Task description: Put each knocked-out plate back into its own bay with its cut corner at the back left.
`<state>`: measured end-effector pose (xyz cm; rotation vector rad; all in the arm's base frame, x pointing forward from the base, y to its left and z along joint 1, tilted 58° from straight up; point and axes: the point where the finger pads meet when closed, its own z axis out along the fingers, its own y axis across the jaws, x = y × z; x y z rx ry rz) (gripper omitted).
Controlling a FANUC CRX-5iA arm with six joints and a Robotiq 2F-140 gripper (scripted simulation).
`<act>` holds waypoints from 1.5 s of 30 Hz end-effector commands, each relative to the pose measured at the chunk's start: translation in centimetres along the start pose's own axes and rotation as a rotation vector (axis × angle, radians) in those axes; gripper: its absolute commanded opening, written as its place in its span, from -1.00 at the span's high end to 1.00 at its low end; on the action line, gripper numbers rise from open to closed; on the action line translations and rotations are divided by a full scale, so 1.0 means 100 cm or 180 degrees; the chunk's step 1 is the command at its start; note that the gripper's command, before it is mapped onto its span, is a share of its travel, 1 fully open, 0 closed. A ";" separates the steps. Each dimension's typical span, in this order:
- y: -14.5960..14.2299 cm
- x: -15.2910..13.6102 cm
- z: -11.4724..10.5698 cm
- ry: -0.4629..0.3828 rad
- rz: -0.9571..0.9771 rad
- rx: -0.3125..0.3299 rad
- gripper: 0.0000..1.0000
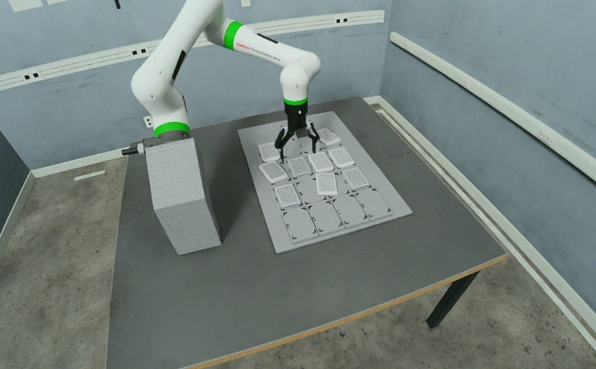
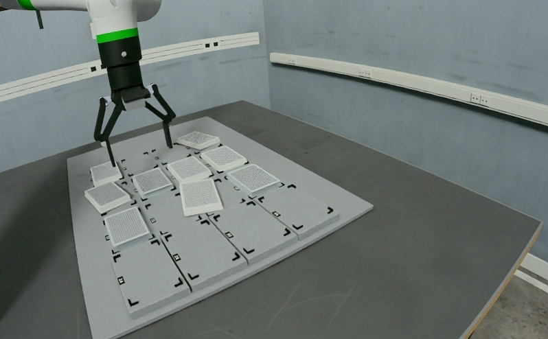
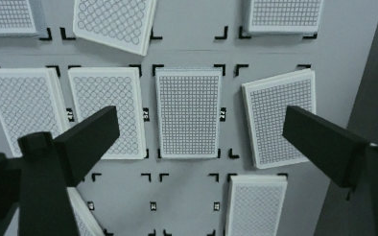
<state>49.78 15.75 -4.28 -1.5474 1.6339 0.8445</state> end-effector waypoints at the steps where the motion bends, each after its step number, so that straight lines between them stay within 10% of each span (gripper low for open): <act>1: 0.000 0.000 -0.001 0.0002 -0.0001 0.0003 -1.00; 45: -0.028 0.000 -0.001 0.0002 -0.0001 0.0003 -1.00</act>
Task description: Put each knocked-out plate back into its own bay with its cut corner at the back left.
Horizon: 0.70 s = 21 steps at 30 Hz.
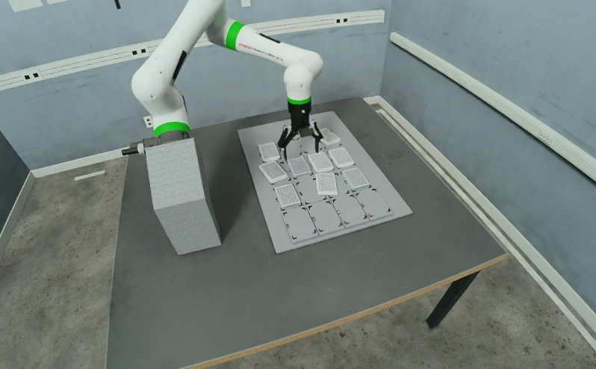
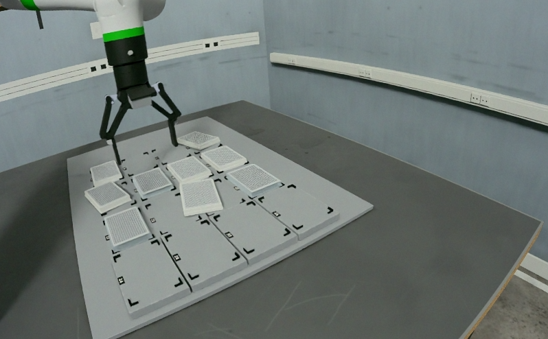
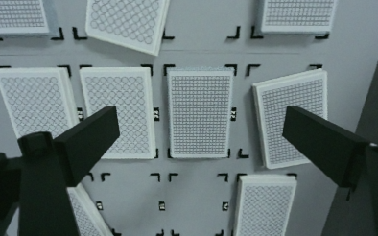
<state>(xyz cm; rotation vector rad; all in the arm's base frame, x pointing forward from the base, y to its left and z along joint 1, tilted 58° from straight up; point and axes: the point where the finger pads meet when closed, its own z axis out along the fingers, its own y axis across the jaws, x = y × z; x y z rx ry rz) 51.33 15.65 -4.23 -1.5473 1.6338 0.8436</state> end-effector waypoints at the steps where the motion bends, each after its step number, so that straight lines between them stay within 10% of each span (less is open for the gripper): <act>1: -0.017 0.000 -0.001 0.0002 0.0000 0.0001 -1.00; 21: -0.089 0.000 -0.001 0.0002 0.0000 0.0002 -1.00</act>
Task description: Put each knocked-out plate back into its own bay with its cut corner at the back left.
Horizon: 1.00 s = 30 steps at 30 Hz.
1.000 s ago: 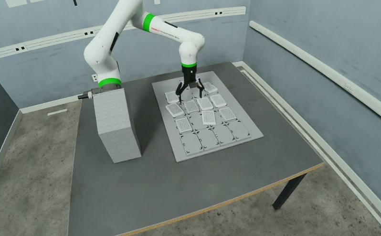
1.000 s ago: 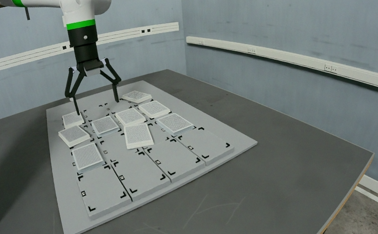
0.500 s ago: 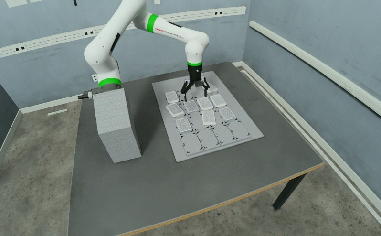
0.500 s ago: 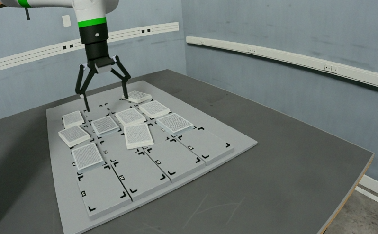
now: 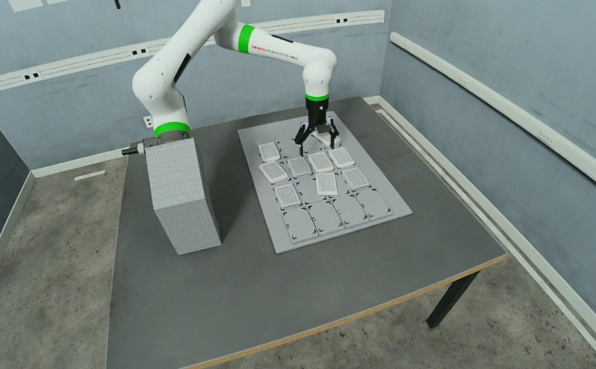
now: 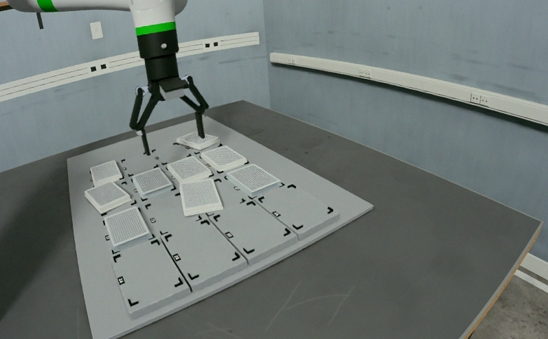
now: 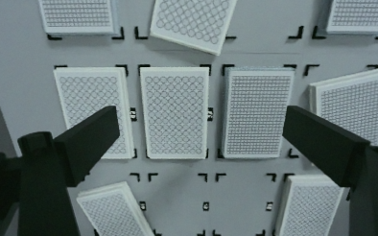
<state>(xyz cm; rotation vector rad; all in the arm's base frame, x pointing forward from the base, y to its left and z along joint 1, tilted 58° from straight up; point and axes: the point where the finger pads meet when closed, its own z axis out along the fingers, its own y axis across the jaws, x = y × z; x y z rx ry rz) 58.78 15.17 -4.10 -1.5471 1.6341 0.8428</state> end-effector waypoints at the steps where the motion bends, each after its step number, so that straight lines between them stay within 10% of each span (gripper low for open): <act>1: -0.014 0.000 -0.001 0.0001 0.0000 0.0000 -1.00; 30: -0.017 0.000 -0.001 0.0001 0.0000 0.0000 -1.00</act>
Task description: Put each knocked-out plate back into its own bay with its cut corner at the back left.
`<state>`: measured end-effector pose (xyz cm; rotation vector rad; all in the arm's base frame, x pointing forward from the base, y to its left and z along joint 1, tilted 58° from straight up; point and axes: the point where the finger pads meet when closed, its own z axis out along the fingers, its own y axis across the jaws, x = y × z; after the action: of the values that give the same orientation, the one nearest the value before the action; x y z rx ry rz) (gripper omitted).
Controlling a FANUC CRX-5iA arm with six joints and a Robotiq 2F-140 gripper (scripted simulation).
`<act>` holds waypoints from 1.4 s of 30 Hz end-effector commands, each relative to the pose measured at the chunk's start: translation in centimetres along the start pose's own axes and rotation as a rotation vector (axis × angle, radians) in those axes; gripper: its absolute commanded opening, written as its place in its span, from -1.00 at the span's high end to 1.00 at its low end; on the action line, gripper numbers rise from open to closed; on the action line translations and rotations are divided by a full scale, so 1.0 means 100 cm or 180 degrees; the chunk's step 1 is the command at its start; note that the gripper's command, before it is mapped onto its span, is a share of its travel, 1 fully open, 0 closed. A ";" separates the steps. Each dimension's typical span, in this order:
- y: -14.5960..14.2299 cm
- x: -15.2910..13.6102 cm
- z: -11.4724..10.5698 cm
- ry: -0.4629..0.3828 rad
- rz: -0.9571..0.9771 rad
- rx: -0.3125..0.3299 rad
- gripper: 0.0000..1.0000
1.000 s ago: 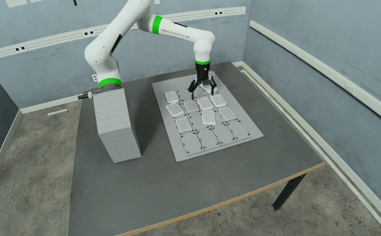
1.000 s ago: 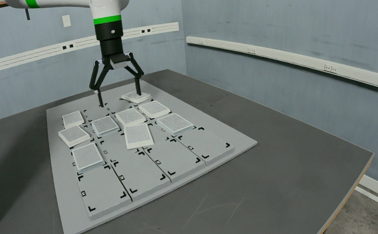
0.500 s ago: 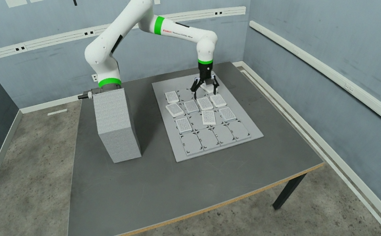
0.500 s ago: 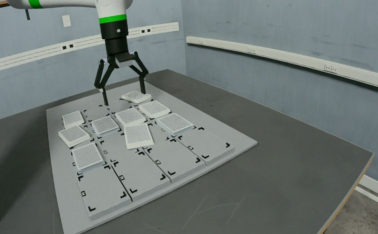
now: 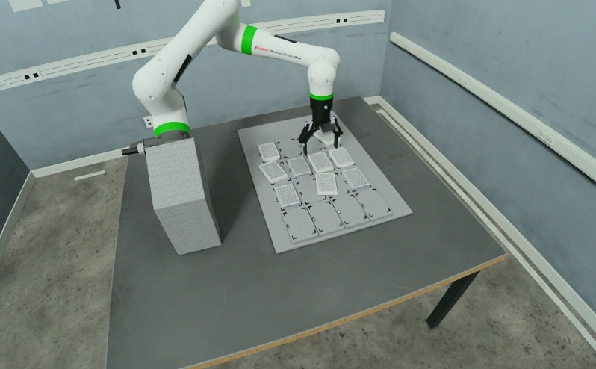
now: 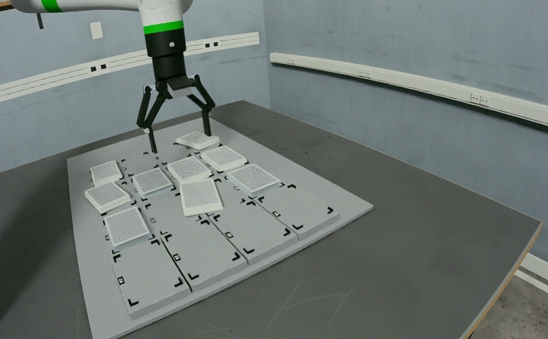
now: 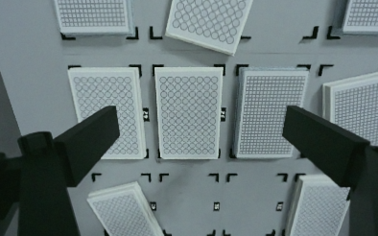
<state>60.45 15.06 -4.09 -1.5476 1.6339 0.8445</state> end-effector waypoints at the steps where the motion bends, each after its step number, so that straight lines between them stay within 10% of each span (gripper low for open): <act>1: 0.000 0.000 -0.001 0.0002 -0.0001 0.0004 -1.00; 19: 0.000 0.000 -0.001 0.0002 -0.0001 0.0004 -1.00; 42: -0.001 0.076 -0.001 0.0002 -0.0001 0.0004 -1.00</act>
<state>60.31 11.53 -9.82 -1.5475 1.6340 0.8442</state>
